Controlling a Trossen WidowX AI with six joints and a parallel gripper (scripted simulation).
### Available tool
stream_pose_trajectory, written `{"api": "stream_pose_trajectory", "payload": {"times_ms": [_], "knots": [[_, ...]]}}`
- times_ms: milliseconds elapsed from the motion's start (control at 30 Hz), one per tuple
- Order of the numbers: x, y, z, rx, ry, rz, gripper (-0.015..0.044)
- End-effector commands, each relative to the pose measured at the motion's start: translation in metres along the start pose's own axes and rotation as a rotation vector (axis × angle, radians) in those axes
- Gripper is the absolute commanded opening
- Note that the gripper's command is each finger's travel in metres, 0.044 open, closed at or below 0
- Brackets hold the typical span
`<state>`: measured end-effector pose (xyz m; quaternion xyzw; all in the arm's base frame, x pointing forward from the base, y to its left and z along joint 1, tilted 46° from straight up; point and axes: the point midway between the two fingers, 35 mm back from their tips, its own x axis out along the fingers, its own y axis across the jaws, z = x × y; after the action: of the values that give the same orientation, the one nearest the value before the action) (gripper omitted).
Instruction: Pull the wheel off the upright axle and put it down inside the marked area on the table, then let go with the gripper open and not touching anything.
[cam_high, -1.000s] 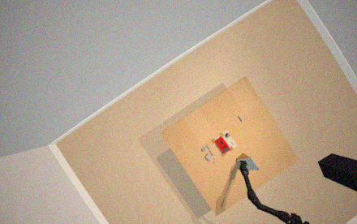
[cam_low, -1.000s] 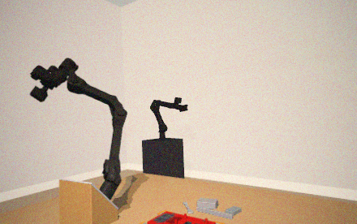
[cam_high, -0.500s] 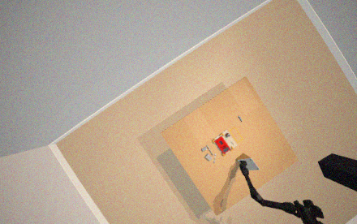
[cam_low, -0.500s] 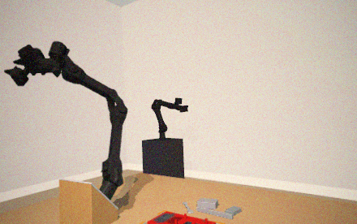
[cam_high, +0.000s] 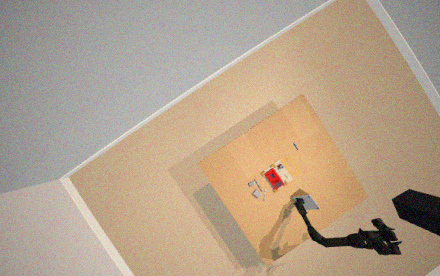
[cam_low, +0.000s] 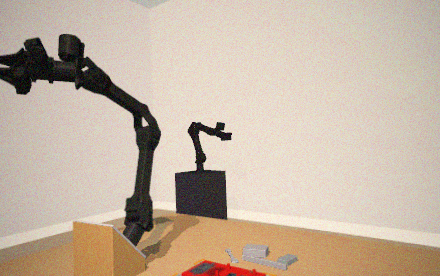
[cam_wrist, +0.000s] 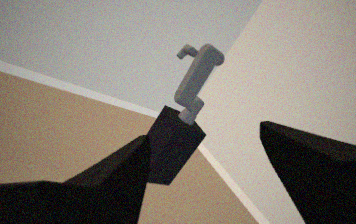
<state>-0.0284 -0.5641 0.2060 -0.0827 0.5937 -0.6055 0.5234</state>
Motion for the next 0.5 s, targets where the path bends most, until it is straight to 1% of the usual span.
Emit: {"api": "stream_pose_trajectory", "payload": {"times_ms": [0,300,467], "knots": [[-0.007,0.034,0.017,0.027,-0.037,0.086,0.0300],[-0.050,0.146,0.068,0.092,-0.116,0.393,0.0300],[-0.084,0.200,0.085,0.032,-0.144,0.496,0.0300]]}}
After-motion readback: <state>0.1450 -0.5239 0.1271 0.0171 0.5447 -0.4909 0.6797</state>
